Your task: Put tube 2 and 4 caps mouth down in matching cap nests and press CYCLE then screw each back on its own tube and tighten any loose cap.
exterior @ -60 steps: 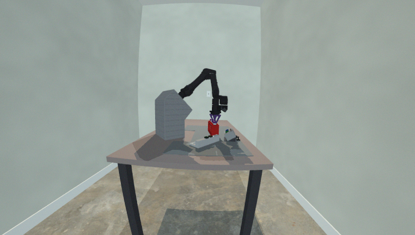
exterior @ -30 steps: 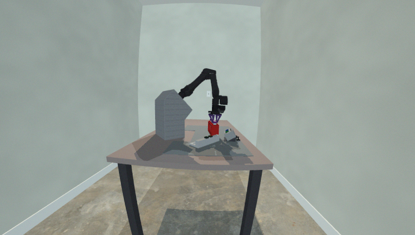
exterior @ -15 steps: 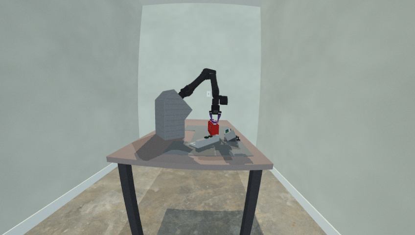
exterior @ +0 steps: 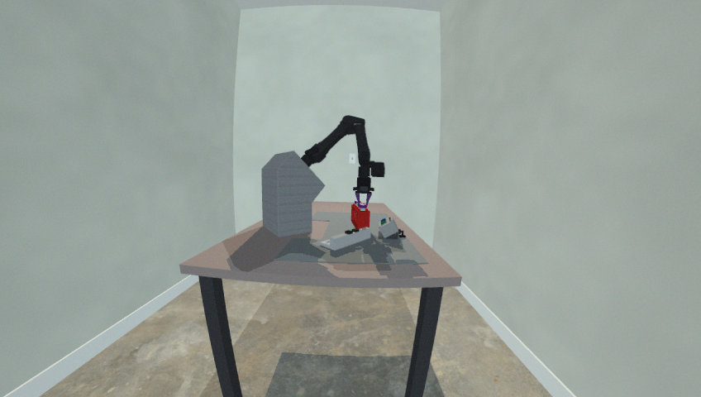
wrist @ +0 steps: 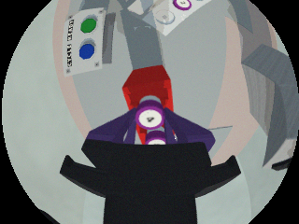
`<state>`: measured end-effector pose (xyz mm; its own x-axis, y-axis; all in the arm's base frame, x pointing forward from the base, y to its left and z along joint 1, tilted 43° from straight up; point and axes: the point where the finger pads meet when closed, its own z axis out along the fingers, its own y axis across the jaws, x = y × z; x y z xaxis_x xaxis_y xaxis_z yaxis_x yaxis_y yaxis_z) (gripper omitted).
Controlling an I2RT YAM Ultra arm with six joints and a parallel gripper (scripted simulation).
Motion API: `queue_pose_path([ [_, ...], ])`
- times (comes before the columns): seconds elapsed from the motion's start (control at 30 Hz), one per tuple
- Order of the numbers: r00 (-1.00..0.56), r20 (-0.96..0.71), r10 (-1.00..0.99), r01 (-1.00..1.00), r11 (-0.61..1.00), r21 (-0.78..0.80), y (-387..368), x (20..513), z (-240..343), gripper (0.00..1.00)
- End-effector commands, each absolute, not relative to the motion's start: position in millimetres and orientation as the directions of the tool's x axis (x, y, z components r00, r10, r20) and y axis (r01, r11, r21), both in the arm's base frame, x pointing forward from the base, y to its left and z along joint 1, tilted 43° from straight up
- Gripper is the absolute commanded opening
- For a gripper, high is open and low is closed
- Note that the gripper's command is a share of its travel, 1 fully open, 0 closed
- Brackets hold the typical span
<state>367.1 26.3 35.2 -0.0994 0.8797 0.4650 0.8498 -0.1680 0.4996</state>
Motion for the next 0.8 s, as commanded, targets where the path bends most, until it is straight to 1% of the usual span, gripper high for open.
queue_pose_path([
  [0.0, -0.141, 0.438, 0.888, 0.839, -0.128, 0.528, 24.8, 367.7, 38.2, 0.00],
  [0.2, -0.382, 0.262, 0.886, 0.760, 0.141, 0.634, 24.7, 367.7, 38.3, 0.00],
  [0.43, -0.620, 0.029, 0.784, 0.583, 0.436, 0.685, 24.7, 367.7, 38.4, 0.00],
  [0.5, -0.620, 0.029, 0.784, 0.583, 0.436, 0.685, 24.7, 367.7, 38.4, 0.00],
  [0.77, -0.798, -0.241, 0.552, 0.296, 0.707, 0.643, 24.6, 367.6, 38.5, 0.00],
])
